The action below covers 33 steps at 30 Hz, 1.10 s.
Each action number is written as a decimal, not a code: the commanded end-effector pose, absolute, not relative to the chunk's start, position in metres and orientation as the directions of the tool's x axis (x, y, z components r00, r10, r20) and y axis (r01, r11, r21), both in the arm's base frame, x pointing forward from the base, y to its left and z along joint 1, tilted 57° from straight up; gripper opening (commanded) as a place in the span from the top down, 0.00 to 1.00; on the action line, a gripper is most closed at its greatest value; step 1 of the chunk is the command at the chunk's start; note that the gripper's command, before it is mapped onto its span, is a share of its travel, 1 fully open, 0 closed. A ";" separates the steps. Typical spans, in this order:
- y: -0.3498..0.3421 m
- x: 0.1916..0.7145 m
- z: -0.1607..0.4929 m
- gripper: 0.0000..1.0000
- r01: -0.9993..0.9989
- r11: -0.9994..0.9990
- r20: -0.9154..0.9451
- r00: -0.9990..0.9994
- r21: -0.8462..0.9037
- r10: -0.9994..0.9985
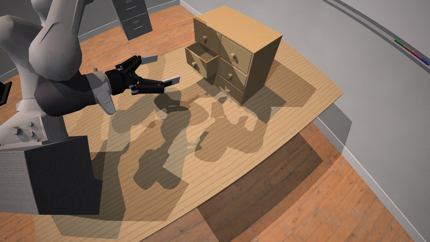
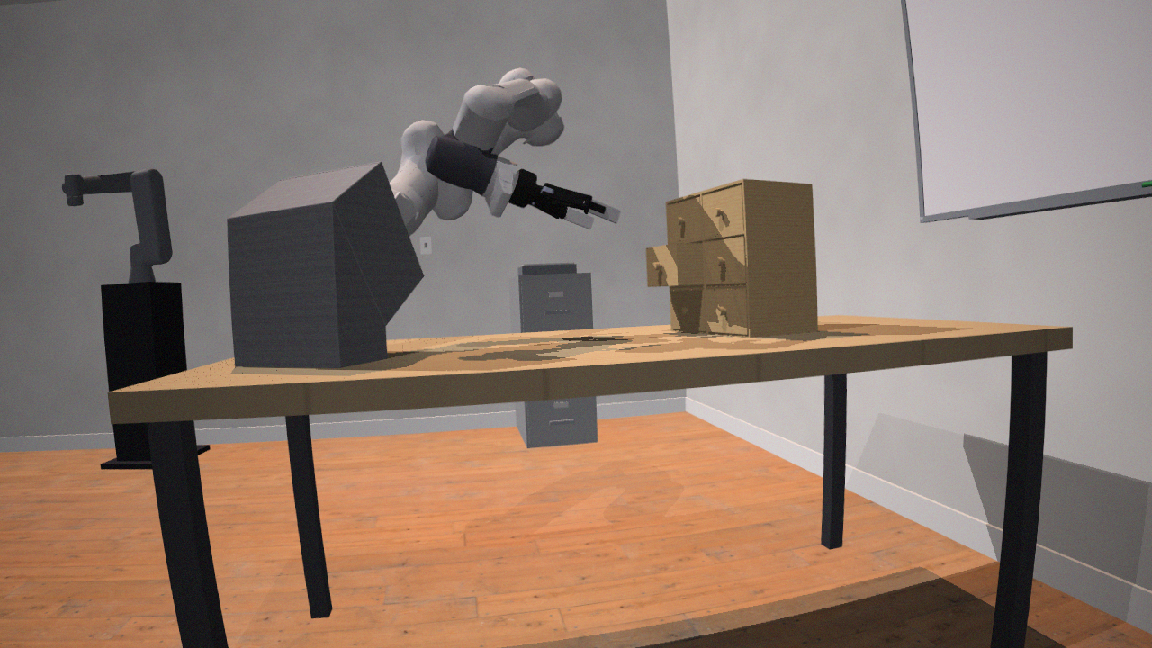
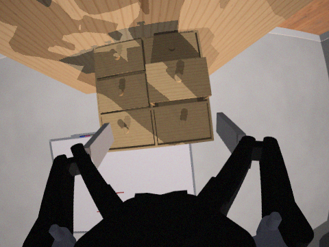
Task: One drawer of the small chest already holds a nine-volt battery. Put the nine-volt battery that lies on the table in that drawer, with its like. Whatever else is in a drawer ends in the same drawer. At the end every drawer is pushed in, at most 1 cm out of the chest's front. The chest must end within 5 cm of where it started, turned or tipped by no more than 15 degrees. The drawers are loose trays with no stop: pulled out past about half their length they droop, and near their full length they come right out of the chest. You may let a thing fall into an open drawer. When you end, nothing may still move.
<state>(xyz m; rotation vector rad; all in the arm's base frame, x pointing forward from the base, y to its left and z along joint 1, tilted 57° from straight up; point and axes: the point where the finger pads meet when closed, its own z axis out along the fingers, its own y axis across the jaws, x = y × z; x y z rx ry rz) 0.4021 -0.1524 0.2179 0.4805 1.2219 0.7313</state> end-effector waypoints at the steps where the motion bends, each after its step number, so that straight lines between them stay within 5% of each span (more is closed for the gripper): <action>1: -0.151 0.401 0.222 0.00 -0.252 0.710 -0.689 0.179 0.657 0.702; 33: -0.155 0.398 0.225 0.00 -0.253 0.710 -0.732 0.009 0.658 0.681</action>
